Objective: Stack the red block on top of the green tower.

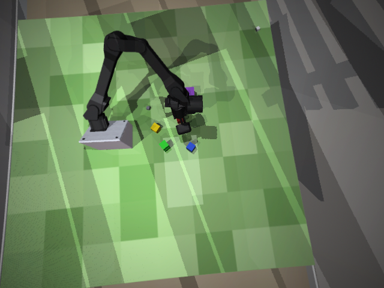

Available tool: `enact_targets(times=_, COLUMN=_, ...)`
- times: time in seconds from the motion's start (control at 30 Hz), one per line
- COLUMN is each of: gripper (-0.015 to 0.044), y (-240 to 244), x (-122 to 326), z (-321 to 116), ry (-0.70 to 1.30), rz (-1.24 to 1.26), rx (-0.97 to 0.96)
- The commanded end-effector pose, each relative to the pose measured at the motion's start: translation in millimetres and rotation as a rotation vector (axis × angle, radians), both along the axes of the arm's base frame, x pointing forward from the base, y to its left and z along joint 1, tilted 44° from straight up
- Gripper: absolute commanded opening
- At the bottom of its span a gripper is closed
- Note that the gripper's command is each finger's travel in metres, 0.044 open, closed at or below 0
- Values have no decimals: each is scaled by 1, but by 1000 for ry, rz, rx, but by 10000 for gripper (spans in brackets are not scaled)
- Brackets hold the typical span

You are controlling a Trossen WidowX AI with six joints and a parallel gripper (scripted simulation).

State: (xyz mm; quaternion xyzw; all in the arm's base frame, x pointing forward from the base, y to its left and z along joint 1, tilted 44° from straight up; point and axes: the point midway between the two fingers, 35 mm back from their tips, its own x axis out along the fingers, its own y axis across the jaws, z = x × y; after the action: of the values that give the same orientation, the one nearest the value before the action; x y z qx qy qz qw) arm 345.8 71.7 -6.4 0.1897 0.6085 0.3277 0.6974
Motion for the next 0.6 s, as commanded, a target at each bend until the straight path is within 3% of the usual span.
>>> enact_targets(times=0.0, gripper=440, y=1, x=-1, z=-1, ry=6, rz=-3, rx=4)
enact_targets(times=0.17, gripper=440, y=0, x=-1, z=-1, ry=6, rz=-3, rx=4)
enact_targets(times=0.53, gripper=151, y=0, x=-1, z=-1, ry=6, rz=-3, rx=4)
enact_targets(times=0.57, gripper=145, y=0, x=-1, z=-1, ry=6, rz=-3, rx=4)
